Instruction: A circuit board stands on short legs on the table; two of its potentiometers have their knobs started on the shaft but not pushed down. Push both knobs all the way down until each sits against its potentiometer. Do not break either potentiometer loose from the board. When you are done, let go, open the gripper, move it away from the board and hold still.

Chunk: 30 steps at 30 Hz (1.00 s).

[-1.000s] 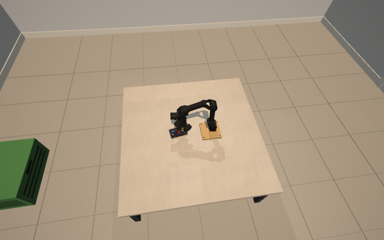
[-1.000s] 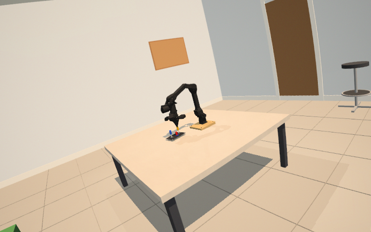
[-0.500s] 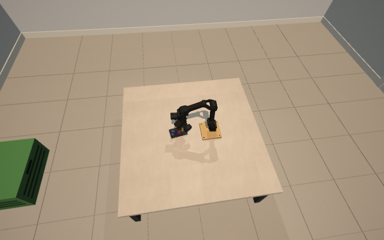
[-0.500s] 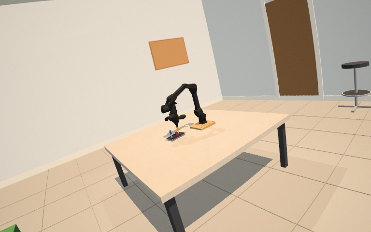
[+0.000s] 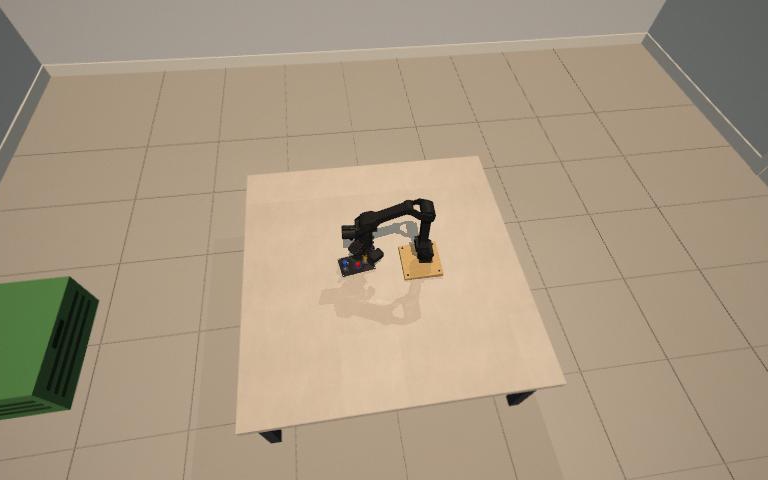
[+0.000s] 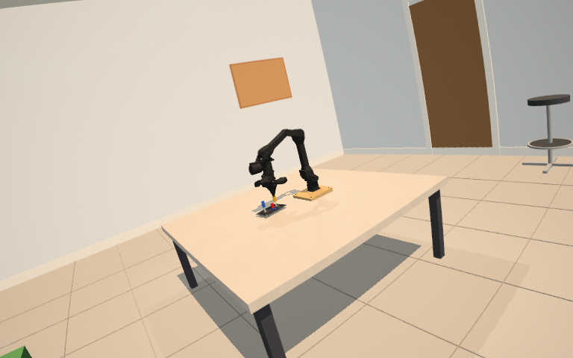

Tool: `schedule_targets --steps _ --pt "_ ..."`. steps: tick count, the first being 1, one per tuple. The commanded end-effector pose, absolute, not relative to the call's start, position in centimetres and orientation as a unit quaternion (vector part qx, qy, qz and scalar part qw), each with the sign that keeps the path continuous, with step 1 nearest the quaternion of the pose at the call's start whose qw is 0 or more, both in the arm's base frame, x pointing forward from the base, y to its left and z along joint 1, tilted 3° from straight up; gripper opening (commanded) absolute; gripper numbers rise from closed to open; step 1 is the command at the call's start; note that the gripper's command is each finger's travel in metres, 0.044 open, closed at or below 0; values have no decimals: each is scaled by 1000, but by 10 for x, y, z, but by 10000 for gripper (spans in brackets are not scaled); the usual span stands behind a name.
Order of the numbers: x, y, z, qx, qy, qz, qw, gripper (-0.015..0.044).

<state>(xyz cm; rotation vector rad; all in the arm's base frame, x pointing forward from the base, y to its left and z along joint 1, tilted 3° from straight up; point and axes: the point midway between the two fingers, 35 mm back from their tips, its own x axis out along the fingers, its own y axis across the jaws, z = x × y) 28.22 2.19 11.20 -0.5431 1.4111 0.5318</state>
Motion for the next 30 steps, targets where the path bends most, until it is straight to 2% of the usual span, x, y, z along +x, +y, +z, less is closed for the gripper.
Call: schedule_targets --steps 1,30 --pt "284 22 100 -242 637 237 693 0" --pt "285 22 87 -242 637 237 693 0"
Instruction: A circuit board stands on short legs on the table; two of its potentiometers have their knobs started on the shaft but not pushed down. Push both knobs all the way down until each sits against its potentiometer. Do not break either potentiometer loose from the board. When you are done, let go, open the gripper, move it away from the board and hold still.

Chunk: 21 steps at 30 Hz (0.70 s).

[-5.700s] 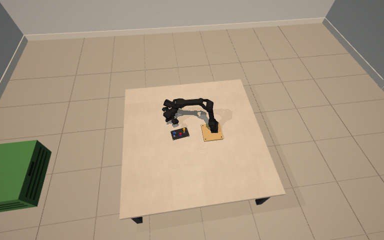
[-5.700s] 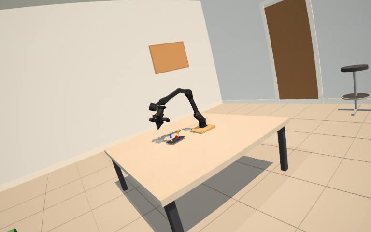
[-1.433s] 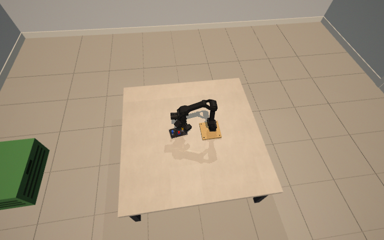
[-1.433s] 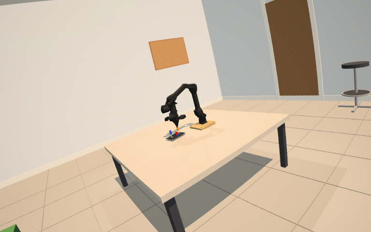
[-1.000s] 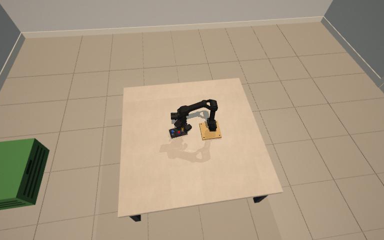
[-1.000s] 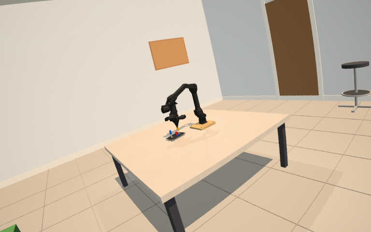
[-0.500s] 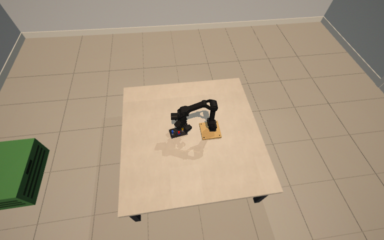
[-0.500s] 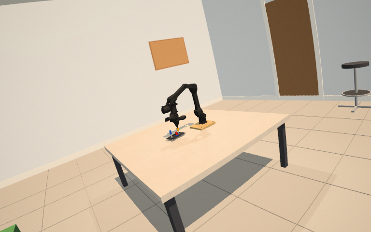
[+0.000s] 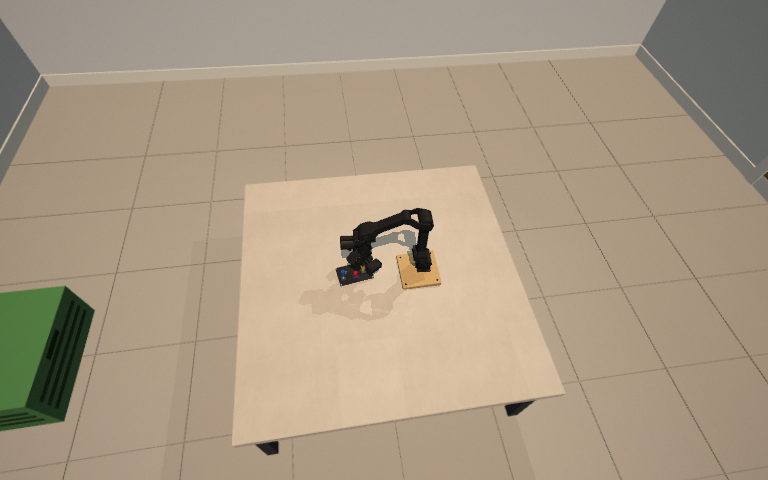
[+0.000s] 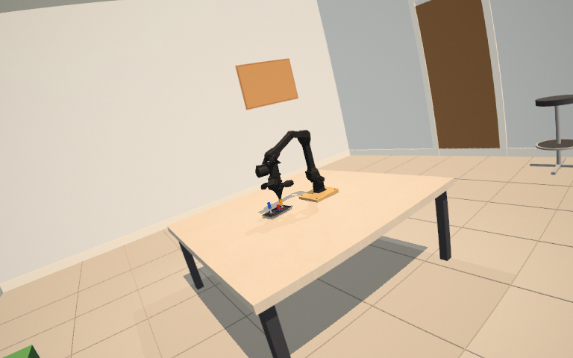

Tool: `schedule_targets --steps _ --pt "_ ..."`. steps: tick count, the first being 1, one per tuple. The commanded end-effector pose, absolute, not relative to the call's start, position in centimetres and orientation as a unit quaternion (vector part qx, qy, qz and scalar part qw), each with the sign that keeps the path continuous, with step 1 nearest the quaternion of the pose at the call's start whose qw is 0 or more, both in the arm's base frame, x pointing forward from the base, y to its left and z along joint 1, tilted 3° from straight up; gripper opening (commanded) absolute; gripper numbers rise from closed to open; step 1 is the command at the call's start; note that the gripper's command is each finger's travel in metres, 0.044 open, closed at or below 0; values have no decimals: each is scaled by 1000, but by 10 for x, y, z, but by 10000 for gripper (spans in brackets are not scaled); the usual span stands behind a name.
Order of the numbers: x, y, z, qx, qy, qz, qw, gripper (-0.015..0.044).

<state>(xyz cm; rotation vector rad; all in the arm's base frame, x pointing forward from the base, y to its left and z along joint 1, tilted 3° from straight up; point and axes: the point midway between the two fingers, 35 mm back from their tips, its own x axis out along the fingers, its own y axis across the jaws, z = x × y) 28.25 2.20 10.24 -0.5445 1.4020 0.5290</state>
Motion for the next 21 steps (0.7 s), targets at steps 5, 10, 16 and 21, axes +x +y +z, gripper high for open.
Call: schedule_targets --steps 5,10,16,21 --pt "285 22 86 -242 637 237 693 0" --pt "286 22 83 -242 637 237 693 0" --pt "286 22 83 -242 637 237 693 0" --pt "286 22 81 -242 637 237 693 0"
